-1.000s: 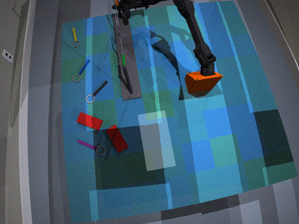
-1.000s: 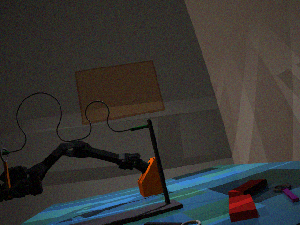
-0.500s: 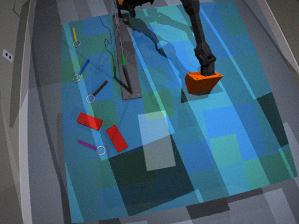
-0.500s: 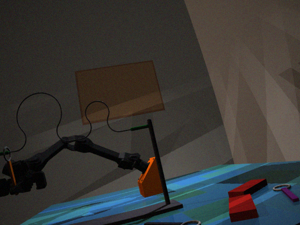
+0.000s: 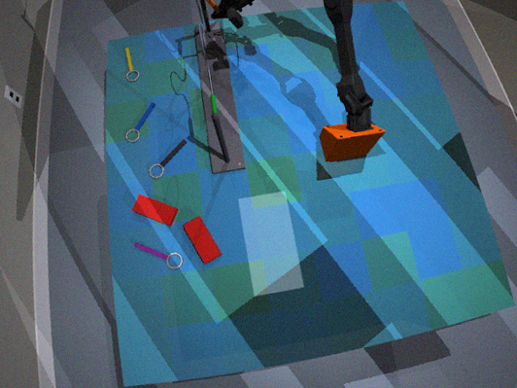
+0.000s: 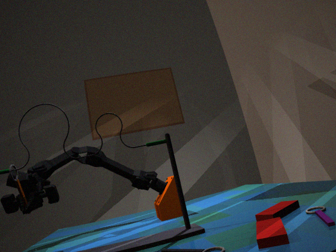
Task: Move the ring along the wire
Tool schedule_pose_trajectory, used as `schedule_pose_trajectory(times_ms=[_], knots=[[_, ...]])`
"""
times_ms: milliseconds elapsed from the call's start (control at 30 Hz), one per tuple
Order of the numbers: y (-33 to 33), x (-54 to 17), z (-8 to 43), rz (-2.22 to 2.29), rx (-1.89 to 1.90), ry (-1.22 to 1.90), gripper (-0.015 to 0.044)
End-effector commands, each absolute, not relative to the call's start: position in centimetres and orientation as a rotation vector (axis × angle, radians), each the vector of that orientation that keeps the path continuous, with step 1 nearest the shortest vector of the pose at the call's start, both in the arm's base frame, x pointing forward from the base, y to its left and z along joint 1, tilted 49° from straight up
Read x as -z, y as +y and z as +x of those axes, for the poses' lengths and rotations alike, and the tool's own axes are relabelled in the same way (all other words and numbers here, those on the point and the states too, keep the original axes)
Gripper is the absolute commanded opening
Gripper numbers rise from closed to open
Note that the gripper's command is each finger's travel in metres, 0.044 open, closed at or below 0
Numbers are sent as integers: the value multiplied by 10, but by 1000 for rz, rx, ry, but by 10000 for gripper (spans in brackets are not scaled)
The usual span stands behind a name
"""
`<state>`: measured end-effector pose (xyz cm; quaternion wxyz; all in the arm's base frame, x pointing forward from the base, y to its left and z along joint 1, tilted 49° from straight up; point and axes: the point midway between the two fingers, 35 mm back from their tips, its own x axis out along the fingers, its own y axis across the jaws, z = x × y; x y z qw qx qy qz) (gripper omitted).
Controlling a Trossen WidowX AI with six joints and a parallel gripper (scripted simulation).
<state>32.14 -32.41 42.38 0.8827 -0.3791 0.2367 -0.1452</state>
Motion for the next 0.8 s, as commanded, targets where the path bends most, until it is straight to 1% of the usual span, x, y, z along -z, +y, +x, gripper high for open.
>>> schedule_pose_trajectory(times_ms=[0, 400, 767], knots=[[-314, -429, 317, -790, 315, 508, -150], [-299, -411, 319, -685, 284, 510, -150], [-275, -392, 322, -494, 229, 508, -150]])
